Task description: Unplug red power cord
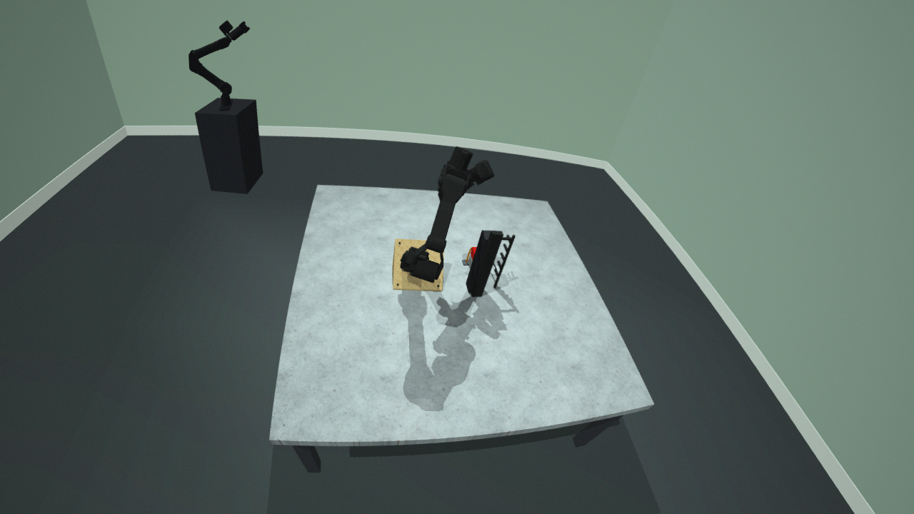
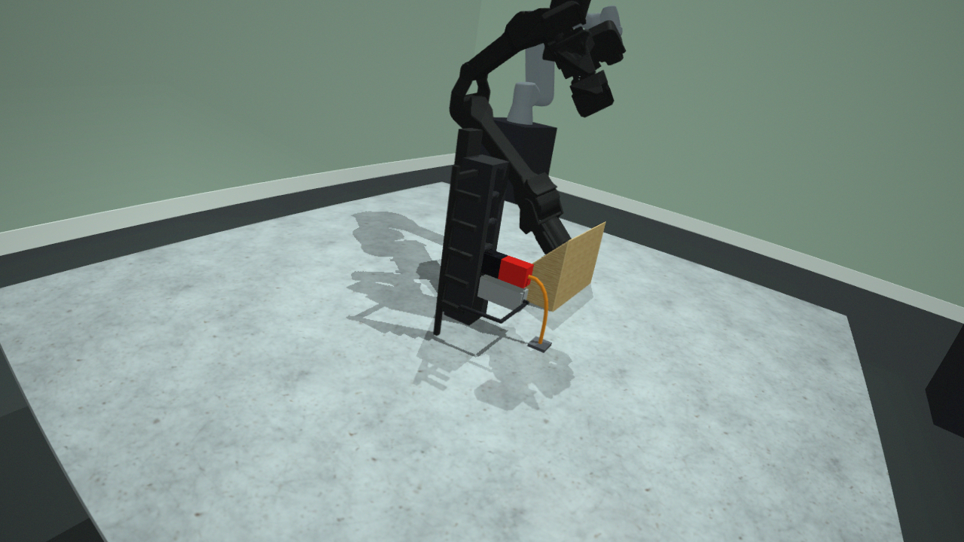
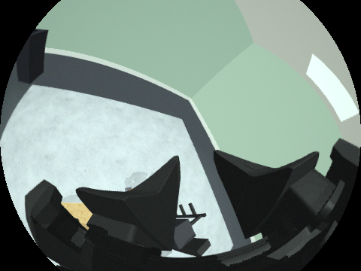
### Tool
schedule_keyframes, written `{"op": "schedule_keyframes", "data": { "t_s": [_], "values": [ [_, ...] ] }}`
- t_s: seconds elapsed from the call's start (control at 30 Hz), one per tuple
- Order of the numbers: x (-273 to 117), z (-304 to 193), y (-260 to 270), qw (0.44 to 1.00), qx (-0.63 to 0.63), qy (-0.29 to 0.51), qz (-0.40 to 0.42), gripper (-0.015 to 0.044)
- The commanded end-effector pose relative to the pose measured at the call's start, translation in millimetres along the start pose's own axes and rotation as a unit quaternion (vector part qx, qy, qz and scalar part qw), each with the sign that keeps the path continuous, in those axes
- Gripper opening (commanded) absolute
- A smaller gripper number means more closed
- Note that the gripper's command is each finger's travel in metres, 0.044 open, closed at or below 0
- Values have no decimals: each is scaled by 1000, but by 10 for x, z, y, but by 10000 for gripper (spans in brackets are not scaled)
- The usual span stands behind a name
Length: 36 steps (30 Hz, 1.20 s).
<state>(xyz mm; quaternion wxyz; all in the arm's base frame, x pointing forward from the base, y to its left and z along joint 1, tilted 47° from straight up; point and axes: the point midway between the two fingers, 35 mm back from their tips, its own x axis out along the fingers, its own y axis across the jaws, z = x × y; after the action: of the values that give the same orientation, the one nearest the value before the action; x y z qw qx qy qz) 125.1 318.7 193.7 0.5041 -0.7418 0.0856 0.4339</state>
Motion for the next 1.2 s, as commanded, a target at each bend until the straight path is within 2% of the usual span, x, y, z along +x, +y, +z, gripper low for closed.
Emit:
{"op": "schedule_keyframes", "data": {
  "t_s": [0.0,0.23,0.47,1.17],
  "values": [
    [556,-311,225,992,8,93,90,160],
    [1267,-1009,808,931,27,249,265,160],
    [1548,-1641,1461,827,40,367,424,160],
    [1418,-1811,1419,823,40,370,429,160]
  ]
}}
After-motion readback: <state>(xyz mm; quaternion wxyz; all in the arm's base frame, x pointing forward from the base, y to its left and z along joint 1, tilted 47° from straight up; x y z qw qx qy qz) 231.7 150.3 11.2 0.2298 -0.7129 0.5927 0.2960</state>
